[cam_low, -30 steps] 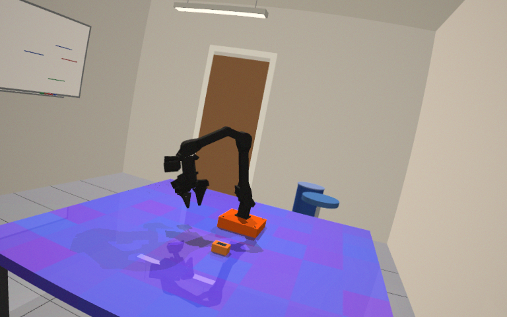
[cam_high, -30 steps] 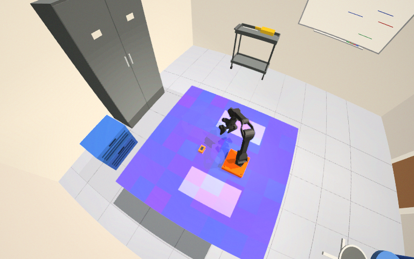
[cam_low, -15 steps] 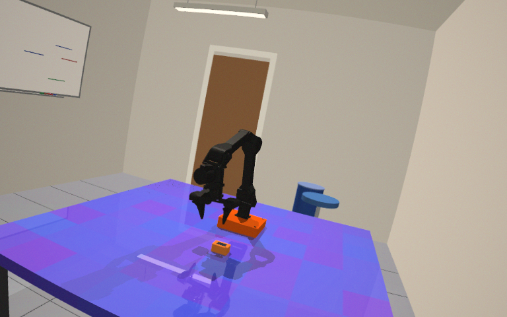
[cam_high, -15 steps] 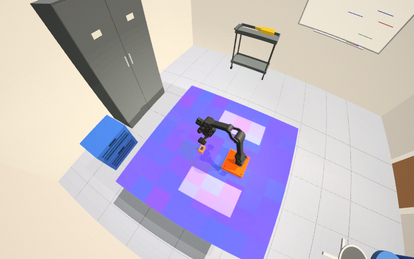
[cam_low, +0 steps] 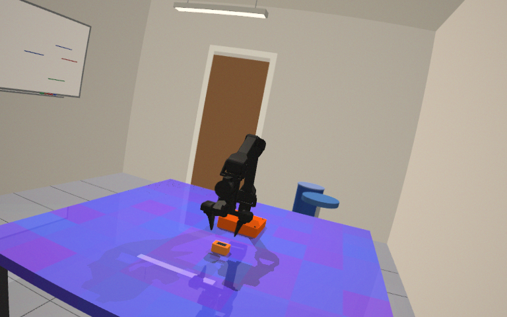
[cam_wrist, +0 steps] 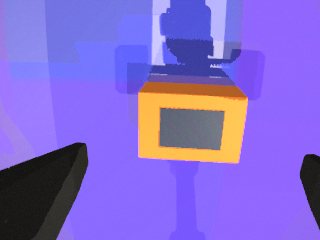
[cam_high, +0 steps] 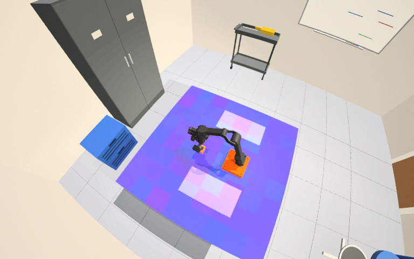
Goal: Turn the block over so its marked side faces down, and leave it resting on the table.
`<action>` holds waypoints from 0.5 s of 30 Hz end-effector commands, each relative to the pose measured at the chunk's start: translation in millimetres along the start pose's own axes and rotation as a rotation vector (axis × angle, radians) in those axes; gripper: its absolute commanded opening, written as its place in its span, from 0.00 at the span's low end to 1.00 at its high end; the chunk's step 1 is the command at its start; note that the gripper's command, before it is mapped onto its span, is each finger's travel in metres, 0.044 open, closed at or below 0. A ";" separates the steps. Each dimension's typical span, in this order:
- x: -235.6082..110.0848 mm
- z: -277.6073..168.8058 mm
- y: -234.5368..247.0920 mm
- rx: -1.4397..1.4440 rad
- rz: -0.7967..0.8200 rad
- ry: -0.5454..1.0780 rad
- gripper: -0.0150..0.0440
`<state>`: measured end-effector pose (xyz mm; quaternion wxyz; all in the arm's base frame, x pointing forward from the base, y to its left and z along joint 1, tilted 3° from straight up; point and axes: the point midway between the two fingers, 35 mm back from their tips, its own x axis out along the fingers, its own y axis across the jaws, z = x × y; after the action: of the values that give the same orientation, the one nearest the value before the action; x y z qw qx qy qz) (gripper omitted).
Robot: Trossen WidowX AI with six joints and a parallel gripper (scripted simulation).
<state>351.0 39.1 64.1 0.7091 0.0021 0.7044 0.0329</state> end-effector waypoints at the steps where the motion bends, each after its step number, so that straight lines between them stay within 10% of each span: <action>1: 14.7 -2.4 1.0 0.002 -0.008 0.018 1.00; 15: 30.0 -6.0 0.4 0.002 -0.008 0.018 1.00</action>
<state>347.1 41.5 40.6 0.7070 -0.0002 0.7064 0.0337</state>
